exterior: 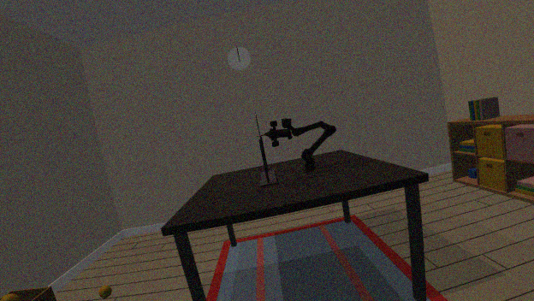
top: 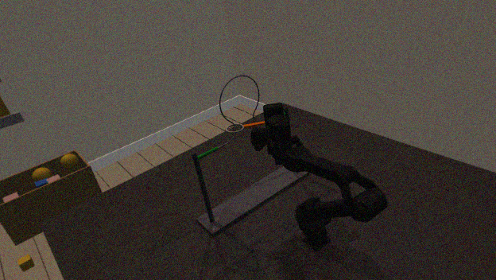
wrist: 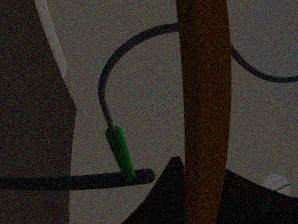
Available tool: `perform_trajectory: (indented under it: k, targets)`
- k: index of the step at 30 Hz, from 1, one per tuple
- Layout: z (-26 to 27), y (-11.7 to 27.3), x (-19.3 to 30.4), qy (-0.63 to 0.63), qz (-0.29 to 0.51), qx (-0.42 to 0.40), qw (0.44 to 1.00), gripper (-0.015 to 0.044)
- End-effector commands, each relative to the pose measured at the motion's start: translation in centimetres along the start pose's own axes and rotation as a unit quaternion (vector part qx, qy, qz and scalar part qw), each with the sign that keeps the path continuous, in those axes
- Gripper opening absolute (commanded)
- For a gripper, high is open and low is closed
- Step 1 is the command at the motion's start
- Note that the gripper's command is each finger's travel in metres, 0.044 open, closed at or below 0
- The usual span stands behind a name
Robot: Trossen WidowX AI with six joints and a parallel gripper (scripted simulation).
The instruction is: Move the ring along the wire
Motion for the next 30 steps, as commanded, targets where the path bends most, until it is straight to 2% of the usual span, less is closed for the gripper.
perform_trajectory:
  k: [1, 25, 30]
  targets:
    - [1.1, 0.3, -0.1, -0.041, 0.005, -0.025, 0.999, -0.0150]
    - [6.7, 2.6, -3.0, -0.285, 0.023, -0.191, 0.939, -0.0150]
    - [8.1, 2.7, -3.8, -0.342, -0.001, -0.210, 0.916, -0.0150]
Point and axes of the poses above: the point midway between the two fingers, 35 mm back from their tips, its own y axis back along the fingers, its own z axis across the jaws, x = y × z, the point moved 7 cm from there along y, back along the fingers, and after that the axes turned 4 degrees about y, right-handed, at the moved point
